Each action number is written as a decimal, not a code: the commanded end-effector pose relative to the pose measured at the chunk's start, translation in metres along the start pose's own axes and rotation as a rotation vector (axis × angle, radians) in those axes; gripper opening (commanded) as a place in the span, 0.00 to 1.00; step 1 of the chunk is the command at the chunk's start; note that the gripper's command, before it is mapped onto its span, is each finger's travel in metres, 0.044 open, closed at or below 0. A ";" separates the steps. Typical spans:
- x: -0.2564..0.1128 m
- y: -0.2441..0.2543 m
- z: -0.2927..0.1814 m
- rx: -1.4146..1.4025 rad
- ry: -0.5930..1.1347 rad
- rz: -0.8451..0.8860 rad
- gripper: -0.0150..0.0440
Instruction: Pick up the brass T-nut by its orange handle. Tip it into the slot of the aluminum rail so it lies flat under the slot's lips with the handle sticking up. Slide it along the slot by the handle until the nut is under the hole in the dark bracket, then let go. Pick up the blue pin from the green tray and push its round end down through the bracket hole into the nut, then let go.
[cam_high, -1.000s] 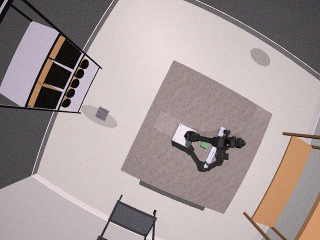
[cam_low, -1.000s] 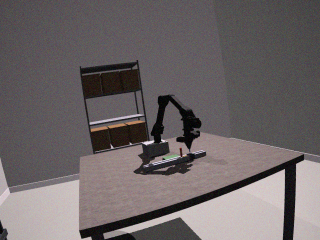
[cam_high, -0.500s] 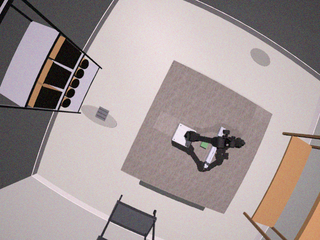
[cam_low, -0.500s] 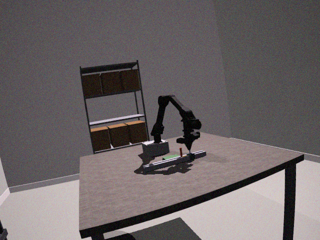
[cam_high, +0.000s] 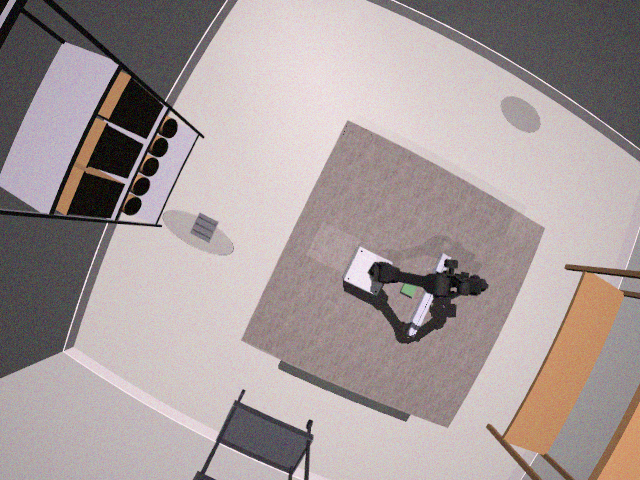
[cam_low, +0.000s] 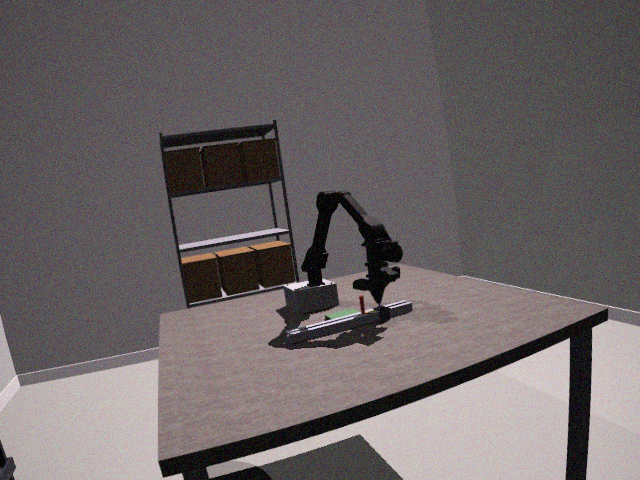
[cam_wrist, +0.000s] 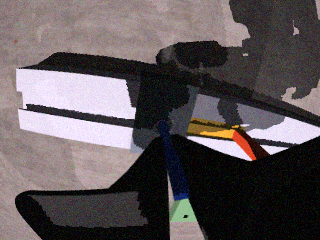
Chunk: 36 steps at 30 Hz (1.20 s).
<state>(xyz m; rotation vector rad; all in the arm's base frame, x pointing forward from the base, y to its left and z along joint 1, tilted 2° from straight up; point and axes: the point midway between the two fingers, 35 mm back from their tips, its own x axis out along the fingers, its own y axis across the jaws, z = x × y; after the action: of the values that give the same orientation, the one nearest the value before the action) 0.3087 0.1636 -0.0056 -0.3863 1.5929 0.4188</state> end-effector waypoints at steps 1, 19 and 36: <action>0.004 0.000 -0.001 0.002 0.004 -0.001 0.00; 0.007 0.000 0.000 0.000 0.000 0.001 0.00; 0.008 -0.001 0.002 -0.002 0.038 0.012 0.00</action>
<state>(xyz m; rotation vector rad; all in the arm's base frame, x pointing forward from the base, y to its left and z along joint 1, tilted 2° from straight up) 0.3101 0.1642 -0.0130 -0.3886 1.6222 0.4202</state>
